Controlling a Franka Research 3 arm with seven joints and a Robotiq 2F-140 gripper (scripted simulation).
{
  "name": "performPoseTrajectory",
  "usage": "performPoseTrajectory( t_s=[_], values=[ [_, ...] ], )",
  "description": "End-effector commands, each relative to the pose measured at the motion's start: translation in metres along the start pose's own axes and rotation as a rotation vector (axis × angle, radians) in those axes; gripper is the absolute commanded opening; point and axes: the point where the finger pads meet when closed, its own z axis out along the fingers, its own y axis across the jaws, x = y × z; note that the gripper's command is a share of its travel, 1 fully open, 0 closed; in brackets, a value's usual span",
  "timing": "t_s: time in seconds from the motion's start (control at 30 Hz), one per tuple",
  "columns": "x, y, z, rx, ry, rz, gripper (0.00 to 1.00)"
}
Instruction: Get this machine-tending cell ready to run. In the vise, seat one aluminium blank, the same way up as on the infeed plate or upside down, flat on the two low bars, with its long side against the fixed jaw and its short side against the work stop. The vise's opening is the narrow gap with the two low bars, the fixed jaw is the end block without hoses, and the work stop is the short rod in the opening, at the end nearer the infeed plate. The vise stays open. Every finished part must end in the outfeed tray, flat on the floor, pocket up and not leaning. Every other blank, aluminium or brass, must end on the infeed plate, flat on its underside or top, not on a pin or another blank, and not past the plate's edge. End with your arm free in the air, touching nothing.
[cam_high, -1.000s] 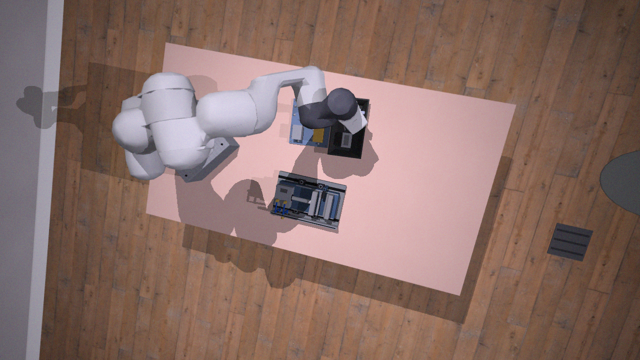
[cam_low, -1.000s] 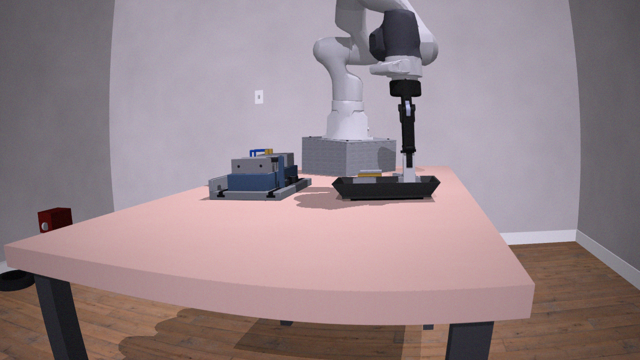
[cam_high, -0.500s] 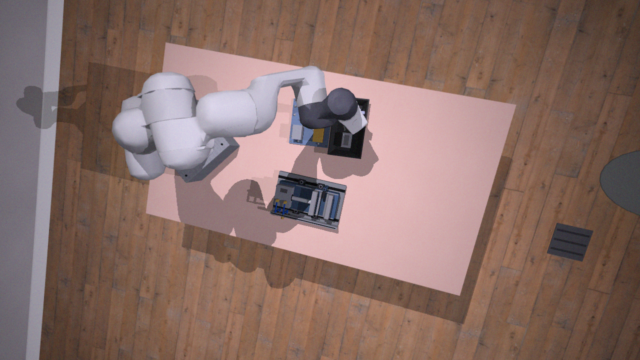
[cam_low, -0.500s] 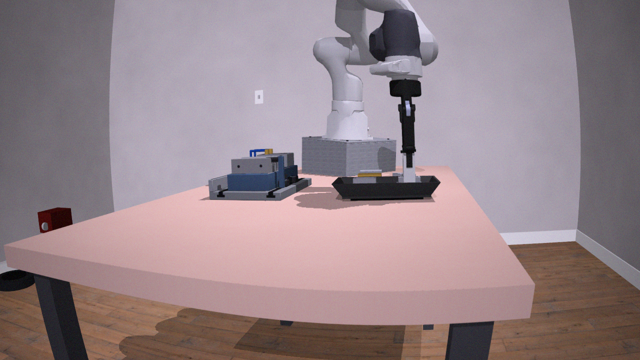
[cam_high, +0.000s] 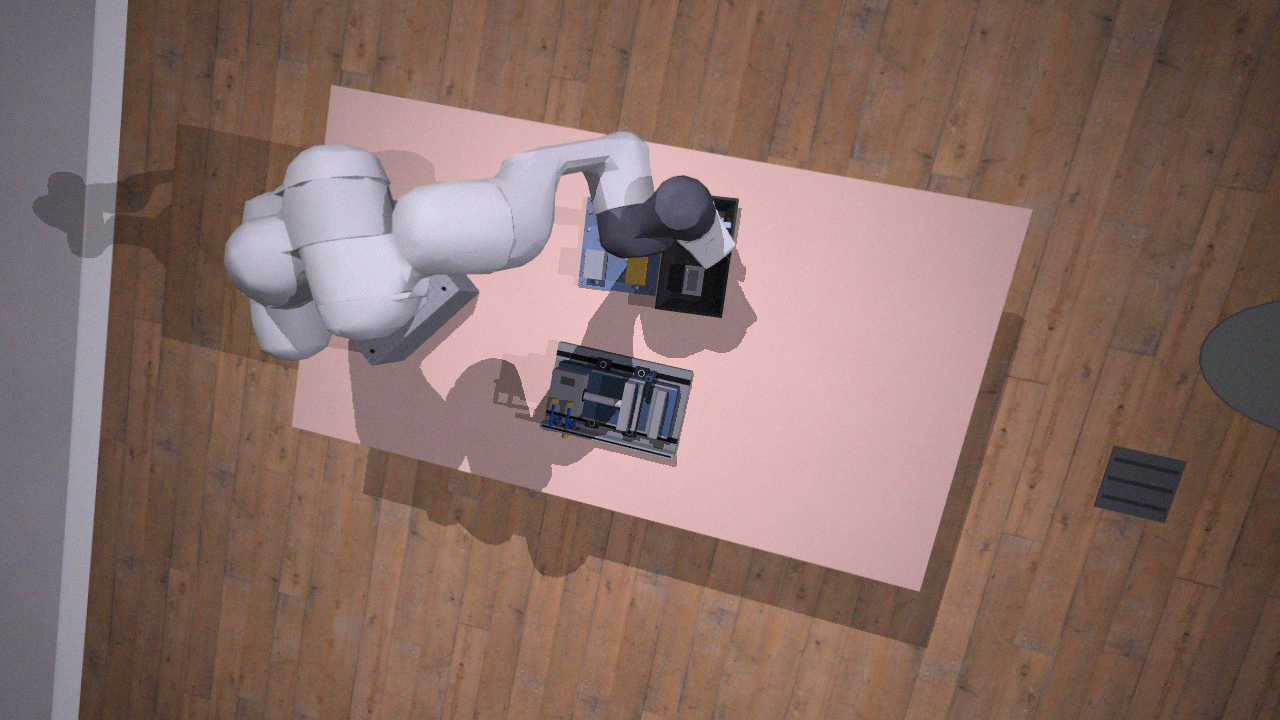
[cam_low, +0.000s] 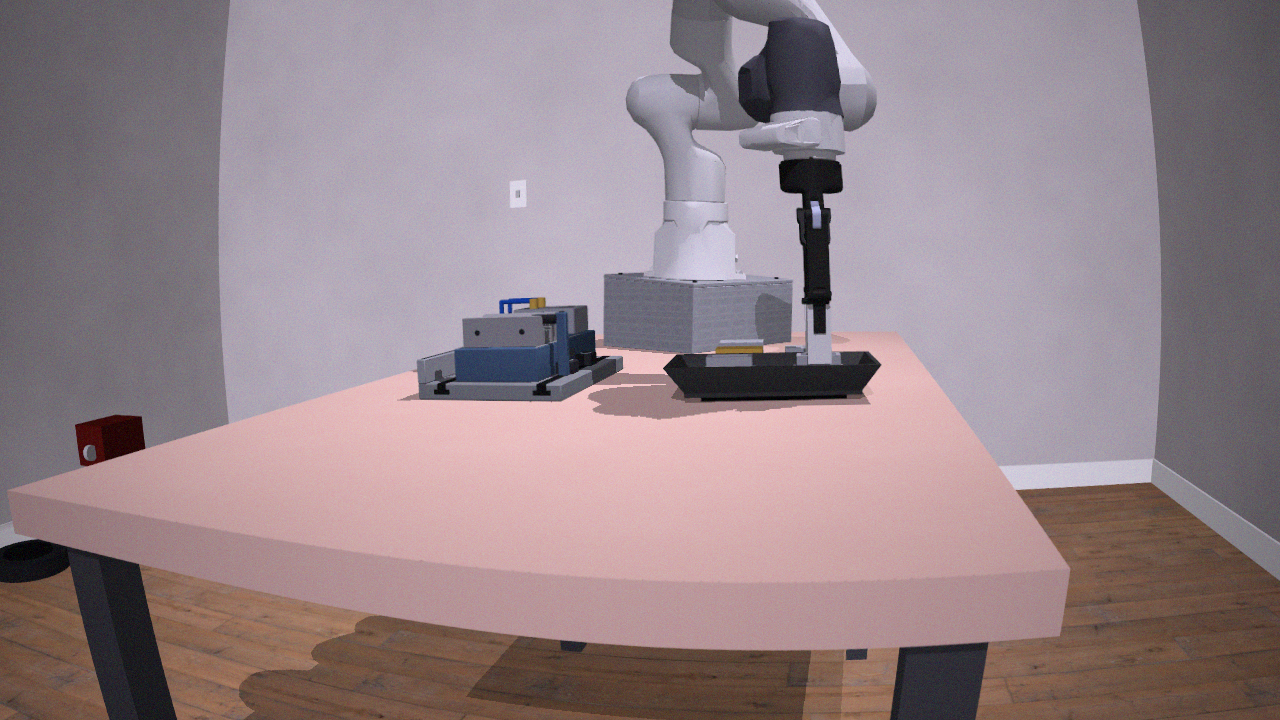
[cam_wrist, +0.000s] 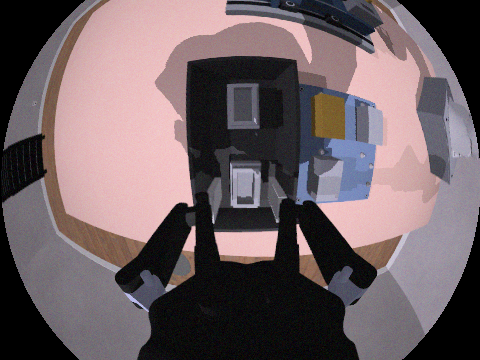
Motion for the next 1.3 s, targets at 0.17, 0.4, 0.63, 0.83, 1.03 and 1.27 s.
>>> performPoseTrajectory(
  t_s=[0.17, 0.4, 0.63, 0.83, 1.03, 1.27],
  values=[
    [0.0, -0.002, -0.001, 0.005, -0.001, 0.004, 0.4],
    [0.0, -0.002, -0.001, 0.005, -0.001, 0.004, 0.4],
    [0.0, -0.002, -0.001, 0.005, -0.001, 0.004, 0.4],
    [0.0, -0.002, -0.001, 0.005, -0.001, 0.004, 0.4],
    [0.0, -0.002, -0.003, 0.005, -0.001, 0.004, 0.4],
    [0.0, -0.002, -0.017, 0.005, -0.001, 0.004, 0.4]
  ],
)
